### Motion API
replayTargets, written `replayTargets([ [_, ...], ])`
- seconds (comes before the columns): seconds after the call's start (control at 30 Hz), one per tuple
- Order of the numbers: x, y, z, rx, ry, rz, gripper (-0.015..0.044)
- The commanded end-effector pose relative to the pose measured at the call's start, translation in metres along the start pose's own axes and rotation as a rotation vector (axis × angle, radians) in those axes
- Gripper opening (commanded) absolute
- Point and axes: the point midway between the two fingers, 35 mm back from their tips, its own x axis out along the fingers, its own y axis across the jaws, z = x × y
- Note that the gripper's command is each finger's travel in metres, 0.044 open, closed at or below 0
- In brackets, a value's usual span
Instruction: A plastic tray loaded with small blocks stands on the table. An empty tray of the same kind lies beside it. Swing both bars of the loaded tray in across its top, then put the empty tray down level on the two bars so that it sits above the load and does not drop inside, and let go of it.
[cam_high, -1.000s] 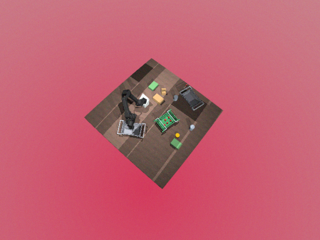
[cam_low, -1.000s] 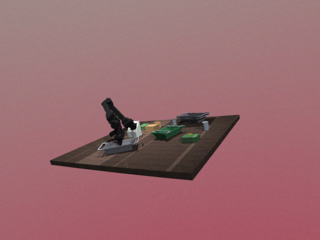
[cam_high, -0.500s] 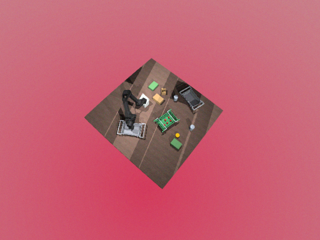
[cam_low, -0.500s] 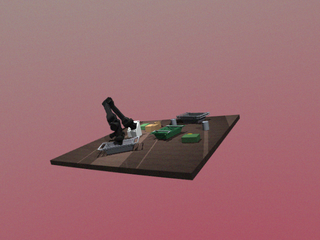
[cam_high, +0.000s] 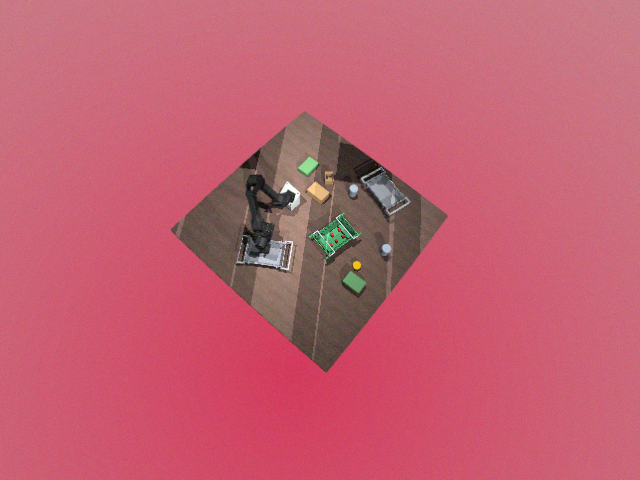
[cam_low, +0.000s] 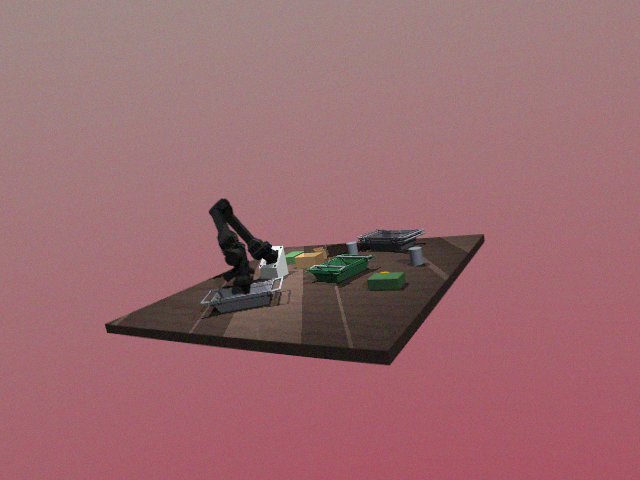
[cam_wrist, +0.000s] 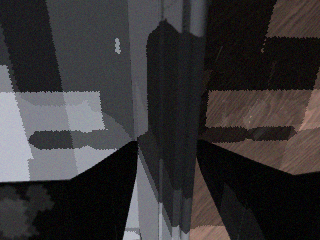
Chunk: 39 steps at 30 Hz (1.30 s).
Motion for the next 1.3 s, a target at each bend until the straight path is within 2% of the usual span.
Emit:
replayTargets([
  [0.0,0.0,-0.001,-0.001,-0.005,0.004,-0.003,0.0169],
  [0.83,-0.008,0.0,-0.003,-0.002,0.007,-0.007,0.0003],
  [1.27,-0.056,0.001,-0.005,0.0,0.012,-0.016,0.0],
])
